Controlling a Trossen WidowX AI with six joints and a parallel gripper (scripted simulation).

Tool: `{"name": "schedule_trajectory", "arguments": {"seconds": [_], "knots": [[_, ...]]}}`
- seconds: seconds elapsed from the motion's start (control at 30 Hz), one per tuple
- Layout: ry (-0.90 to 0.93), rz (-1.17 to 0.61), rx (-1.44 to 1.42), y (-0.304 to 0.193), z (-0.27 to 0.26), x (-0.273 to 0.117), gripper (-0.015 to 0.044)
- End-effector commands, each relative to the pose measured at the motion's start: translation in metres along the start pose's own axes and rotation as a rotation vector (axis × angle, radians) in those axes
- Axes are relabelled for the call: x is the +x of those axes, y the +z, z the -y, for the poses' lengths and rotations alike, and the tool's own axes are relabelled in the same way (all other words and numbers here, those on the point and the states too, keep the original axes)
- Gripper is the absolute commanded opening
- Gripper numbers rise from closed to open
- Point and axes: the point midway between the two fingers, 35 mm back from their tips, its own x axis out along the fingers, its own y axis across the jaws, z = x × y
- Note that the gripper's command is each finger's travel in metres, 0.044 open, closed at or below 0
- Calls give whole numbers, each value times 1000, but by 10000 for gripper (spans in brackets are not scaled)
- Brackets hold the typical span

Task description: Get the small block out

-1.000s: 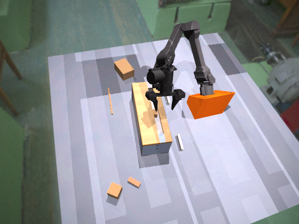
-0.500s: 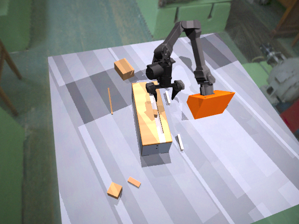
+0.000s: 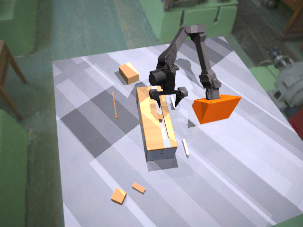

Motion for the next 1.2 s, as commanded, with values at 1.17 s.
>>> {"name": "schedule_trajectory", "arguments": {"seconds": [1.17], "knots": [[-2, 5, -6, 19, 3, 46, 400]]}}
